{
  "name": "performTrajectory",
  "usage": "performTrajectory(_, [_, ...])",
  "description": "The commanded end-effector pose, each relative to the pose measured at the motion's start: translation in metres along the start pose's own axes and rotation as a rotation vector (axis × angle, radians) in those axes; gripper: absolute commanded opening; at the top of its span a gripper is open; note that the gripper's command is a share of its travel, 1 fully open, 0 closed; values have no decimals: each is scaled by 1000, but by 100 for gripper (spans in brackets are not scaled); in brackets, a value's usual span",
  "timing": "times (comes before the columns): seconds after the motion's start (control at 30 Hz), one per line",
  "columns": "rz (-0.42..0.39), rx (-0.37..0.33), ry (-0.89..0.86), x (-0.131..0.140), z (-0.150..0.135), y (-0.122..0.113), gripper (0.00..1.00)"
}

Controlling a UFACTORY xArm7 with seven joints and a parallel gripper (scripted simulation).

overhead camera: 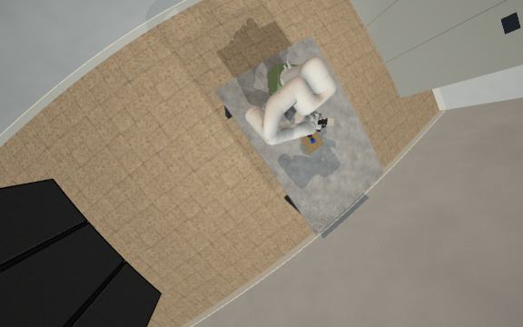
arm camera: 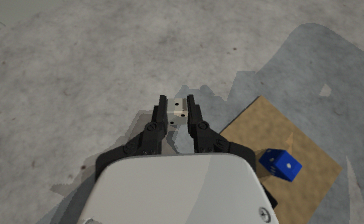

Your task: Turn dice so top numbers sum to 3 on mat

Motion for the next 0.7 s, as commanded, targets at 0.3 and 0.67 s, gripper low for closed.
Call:
performTrajectory(0.3, [2,0,-1,1,0,1,21])
performTrajectory(0.67, [2,0,-1,8,-1,5,21])
Point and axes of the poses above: the point where the finger pads meet when closed, its own y axis out along the fingers, its own z axis across the jaws, x = y × z, the point moved 3 cm from there along -y, back along the fingers, and after that the axes turned 8 degrees about -y, right-handed, at the moved point
